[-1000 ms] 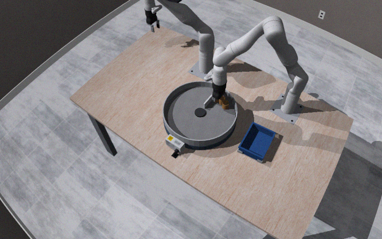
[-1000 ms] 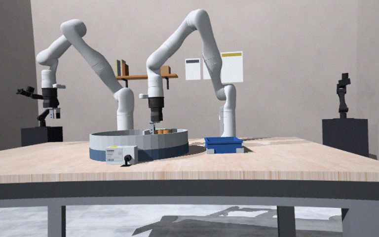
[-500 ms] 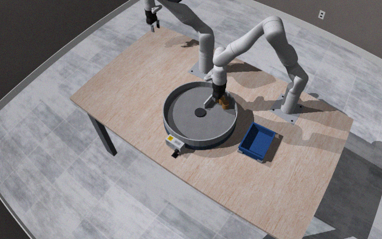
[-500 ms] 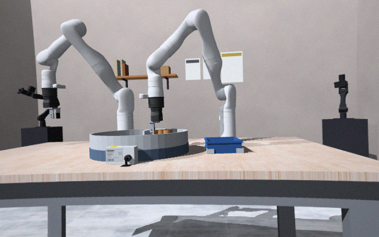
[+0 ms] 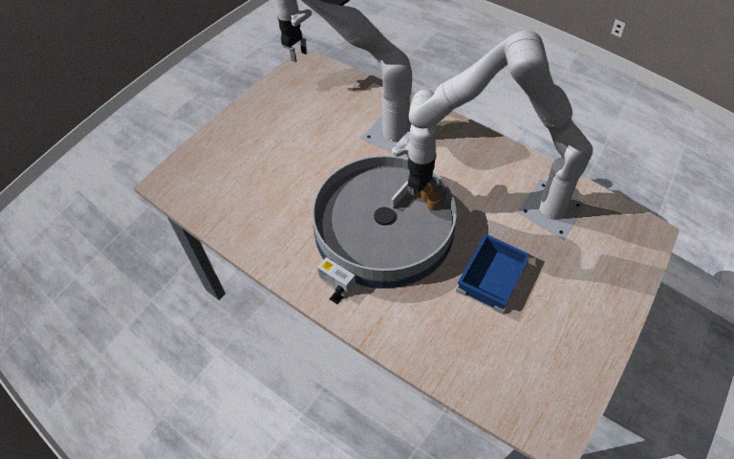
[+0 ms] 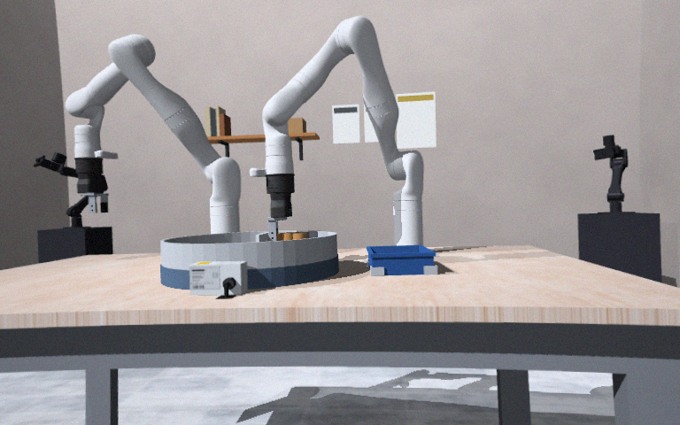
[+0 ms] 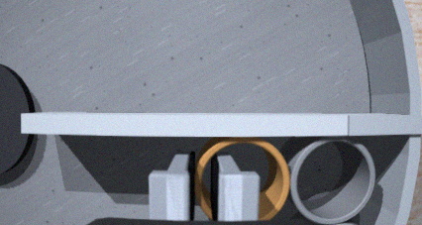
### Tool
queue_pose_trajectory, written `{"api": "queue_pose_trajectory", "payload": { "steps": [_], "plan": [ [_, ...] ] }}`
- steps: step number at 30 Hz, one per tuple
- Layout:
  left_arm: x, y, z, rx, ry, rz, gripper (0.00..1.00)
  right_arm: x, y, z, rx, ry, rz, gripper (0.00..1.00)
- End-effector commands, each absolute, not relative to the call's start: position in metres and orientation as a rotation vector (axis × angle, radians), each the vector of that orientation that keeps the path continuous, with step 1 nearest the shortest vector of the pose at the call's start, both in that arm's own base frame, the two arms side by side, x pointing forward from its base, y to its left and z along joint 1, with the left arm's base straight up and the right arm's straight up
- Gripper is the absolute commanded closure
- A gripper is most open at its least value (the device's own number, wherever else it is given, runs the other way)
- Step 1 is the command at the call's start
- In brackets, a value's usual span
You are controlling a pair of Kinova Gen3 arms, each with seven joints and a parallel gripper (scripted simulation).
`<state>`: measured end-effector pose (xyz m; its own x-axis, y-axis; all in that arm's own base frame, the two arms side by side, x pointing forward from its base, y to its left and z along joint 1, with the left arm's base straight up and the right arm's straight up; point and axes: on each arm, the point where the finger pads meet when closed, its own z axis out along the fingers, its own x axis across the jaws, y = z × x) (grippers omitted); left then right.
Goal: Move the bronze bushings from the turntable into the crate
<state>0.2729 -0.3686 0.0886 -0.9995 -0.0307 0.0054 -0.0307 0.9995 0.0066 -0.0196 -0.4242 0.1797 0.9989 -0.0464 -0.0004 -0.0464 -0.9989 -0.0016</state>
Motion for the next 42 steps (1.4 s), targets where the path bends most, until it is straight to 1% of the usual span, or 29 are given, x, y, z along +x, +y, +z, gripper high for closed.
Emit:
{"api": "queue_pose_trajectory", "payload": {
  "steps": [1, 31, 42],
  "plan": [
    [0.273, -0.369, 0.089, 0.048, -3.137, -0.008, 1.00, -0.020, -0.425, 0.180, -3.141, 0.073, 0.000, 0.00],
    [0.273, -0.369, 0.090, 0.048, -3.137, -0.008, 1.00, -0.020, -0.425, 0.180, -3.141, 0.073, 0.000, 0.00],
    [0.273, -0.369, 0.116, 0.048, -3.137, -0.008, 1.00, -0.020, -0.425, 0.180, -3.141, 0.073, 0.000, 0.00]
  ]
}}
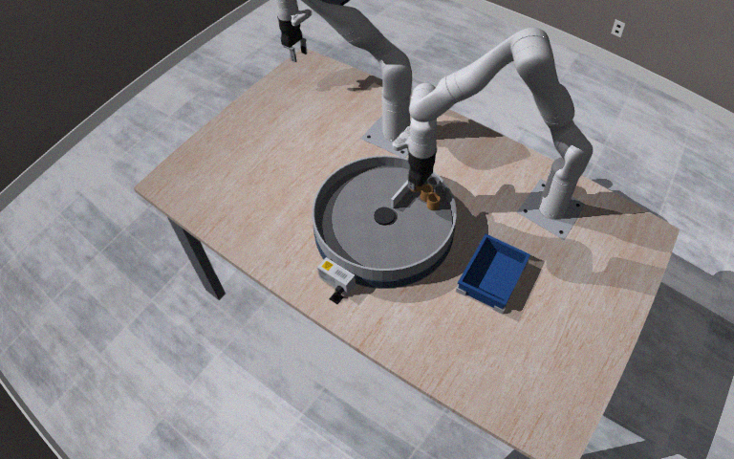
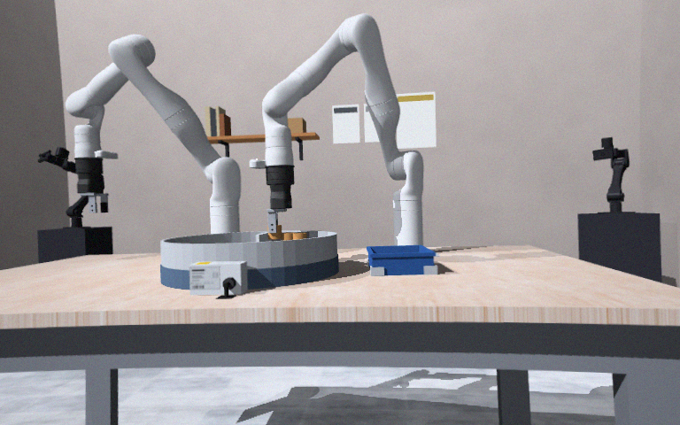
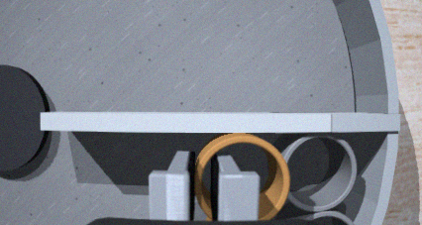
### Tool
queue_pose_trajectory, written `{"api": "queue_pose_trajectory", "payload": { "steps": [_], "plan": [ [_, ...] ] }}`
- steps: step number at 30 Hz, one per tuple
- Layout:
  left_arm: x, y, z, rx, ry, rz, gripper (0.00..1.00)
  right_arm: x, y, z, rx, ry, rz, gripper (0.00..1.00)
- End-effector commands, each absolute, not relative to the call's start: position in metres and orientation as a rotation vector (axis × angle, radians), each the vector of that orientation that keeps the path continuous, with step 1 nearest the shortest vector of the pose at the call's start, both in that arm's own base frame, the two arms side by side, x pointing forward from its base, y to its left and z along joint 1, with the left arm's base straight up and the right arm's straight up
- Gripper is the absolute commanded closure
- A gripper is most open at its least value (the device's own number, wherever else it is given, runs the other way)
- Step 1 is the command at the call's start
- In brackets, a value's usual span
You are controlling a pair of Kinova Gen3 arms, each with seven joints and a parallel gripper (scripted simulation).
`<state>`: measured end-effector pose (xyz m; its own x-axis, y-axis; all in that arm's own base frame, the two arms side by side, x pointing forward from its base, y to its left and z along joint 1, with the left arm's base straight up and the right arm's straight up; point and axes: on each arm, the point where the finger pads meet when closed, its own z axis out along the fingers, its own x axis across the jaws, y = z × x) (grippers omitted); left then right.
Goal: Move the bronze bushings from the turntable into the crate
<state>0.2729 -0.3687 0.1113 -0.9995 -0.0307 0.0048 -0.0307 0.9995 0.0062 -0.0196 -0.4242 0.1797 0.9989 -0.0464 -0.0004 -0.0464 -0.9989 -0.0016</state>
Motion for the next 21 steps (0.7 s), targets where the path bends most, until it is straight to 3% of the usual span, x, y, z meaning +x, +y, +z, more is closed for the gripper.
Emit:
{"api": "queue_pose_trajectory", "payload": {
  "steps": [1, 21],
  "plan": [
    [0.273, -0.369, 0.121, 0.048, -3.137, -0.008, 1.00, -0.020, -0.425, 0.180, -3.141, 0.073, 0.000, 0.00],
    [0.273, -0.369, 0.162, 0.048, -3.137, -0.008, 1.00, -0.020, -0.425, 0.180, -3.141, 0.073, 0.000, 0.00]
  ]
}}
